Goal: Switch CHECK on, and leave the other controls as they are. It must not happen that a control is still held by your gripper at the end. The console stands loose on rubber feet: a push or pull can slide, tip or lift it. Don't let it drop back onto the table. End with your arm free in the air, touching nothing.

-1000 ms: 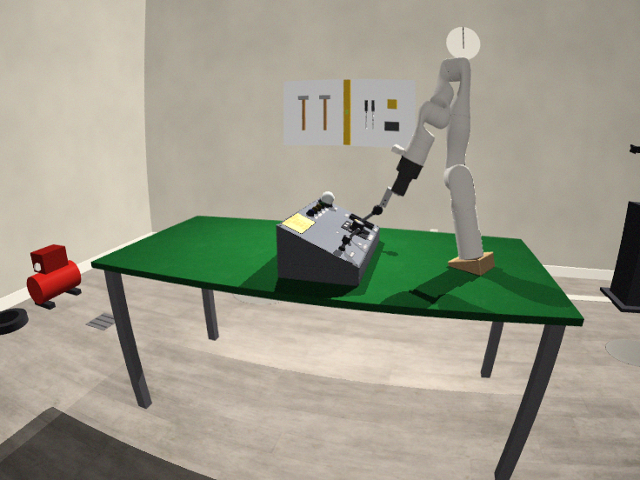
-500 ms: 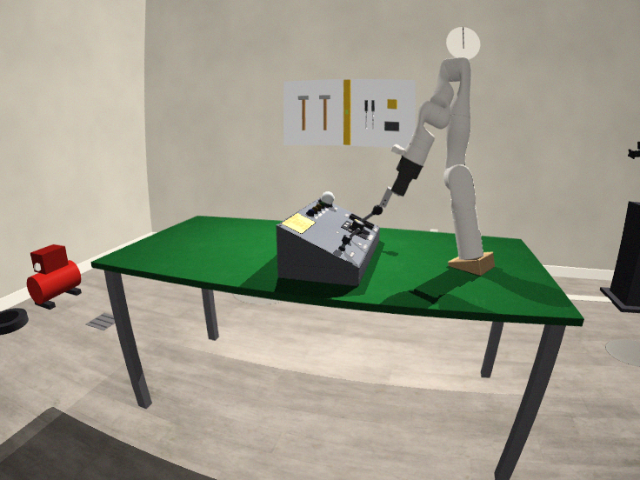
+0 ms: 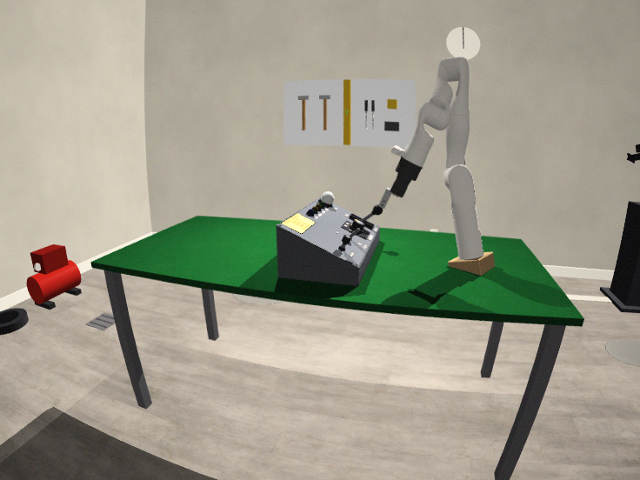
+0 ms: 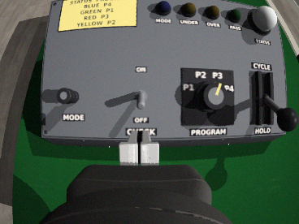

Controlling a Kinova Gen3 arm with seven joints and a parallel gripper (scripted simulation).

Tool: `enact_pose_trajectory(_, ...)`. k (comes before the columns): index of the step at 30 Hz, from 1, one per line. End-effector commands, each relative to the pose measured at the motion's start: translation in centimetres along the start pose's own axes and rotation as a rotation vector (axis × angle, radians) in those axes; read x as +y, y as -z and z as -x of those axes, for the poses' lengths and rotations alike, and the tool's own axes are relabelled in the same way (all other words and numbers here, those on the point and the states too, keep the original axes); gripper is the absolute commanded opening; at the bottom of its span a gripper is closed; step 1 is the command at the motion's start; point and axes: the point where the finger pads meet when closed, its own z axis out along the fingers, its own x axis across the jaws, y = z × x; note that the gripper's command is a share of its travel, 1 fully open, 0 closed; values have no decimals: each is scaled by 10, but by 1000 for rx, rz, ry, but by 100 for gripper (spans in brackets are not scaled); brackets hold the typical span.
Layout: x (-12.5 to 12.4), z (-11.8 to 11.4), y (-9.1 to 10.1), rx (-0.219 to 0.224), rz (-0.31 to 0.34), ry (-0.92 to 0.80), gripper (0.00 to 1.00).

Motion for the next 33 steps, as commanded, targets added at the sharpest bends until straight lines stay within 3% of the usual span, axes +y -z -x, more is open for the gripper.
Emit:
enact_pose_trajectory(1,1,-1,-4,3,7,0,0)
enact_pose_trajectory(33,2,-1,-47,4,8,0,0)
